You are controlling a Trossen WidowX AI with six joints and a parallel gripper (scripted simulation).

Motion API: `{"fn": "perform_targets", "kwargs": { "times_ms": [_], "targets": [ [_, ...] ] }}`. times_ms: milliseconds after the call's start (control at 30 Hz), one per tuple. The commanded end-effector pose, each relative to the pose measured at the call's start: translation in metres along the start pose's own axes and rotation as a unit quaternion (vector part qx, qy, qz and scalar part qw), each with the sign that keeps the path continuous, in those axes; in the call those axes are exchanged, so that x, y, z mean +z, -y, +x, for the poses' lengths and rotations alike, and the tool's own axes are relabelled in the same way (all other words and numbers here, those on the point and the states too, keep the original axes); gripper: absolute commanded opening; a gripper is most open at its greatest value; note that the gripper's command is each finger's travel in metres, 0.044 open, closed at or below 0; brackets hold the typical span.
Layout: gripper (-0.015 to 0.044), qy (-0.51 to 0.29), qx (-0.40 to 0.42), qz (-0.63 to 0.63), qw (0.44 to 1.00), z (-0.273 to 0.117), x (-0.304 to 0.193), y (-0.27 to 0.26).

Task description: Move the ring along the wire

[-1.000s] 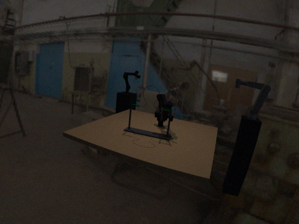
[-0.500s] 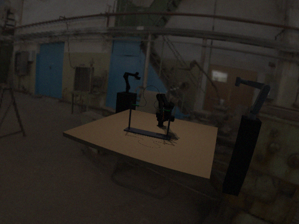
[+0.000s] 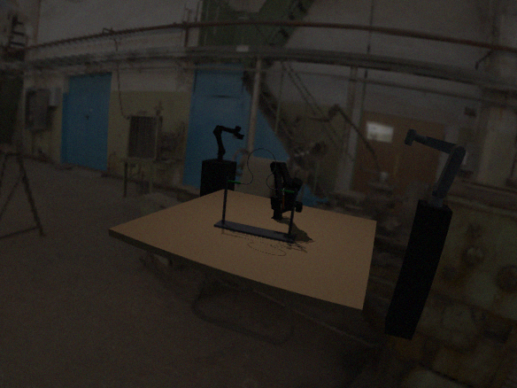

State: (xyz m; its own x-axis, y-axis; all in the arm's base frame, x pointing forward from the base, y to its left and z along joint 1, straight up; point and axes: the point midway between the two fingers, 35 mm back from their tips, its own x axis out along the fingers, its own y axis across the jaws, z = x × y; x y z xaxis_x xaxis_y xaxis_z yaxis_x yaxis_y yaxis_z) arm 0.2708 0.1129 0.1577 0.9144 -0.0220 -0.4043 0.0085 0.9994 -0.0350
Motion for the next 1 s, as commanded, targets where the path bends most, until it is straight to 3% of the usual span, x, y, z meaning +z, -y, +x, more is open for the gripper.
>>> {"fn": "perform_targets", "kwargs": {
  "times_ms": [0, 833, 967],
  "targets": [
    [-0.015, -0.003, -0.003, -0.002, 1.0, 0.0019, -0.004, 0.0003],
    [-0.015, -0.003, -0.003, -0.002, 1.0, 0.0019, -0.004, 0.0003],
    [-0.0045, -0.003, -0.001, -0.002, 1.0, 0.0015, -0.0034, -0.0001]
  ]
}}
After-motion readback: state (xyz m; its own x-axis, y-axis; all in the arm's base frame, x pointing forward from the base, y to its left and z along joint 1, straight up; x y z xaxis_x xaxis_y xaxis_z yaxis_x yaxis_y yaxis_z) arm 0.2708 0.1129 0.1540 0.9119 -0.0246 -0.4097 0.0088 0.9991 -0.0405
